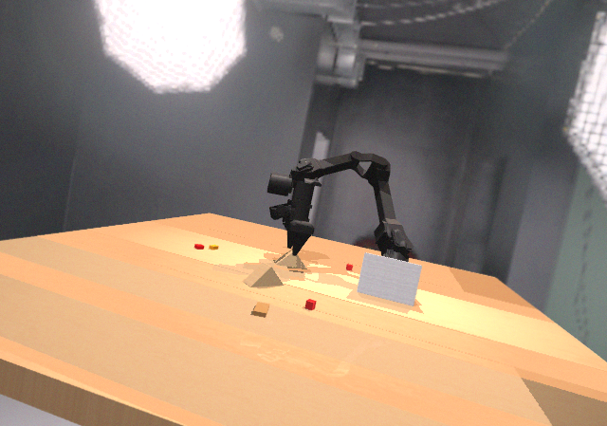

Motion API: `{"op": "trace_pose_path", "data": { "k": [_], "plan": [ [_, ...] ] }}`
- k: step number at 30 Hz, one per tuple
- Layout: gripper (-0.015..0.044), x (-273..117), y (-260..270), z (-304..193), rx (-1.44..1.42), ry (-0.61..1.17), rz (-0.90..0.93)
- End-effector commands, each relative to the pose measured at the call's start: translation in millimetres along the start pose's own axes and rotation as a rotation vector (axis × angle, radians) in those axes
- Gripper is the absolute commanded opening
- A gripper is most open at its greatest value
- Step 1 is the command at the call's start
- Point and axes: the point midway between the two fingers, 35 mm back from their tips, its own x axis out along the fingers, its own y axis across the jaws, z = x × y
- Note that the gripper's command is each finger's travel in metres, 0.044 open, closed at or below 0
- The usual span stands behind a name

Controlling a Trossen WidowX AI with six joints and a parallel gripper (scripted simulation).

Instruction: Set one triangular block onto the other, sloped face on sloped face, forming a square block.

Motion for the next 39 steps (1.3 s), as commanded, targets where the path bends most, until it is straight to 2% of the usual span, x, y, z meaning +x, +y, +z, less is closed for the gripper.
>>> {"op": "trace_pose_path", "data": {
  "k": [1, 18, 29, 36, 39],
  "plan": [
    [0.044, 7, 0, -1, -0.005, 0.003, -0.005],
    [0.044, 32, -2, -5, -0.004, 0.006, -0.01],
    [0.0151, 32, -2, -5, -0.004, 0.006, -0.01],
    [0.0105, 32, -2, -5, -0.004, 0.006, -0.01],
    [0.0026, 32, -2, -5, -0.004, 0.006, -0.01]
  ]
}}
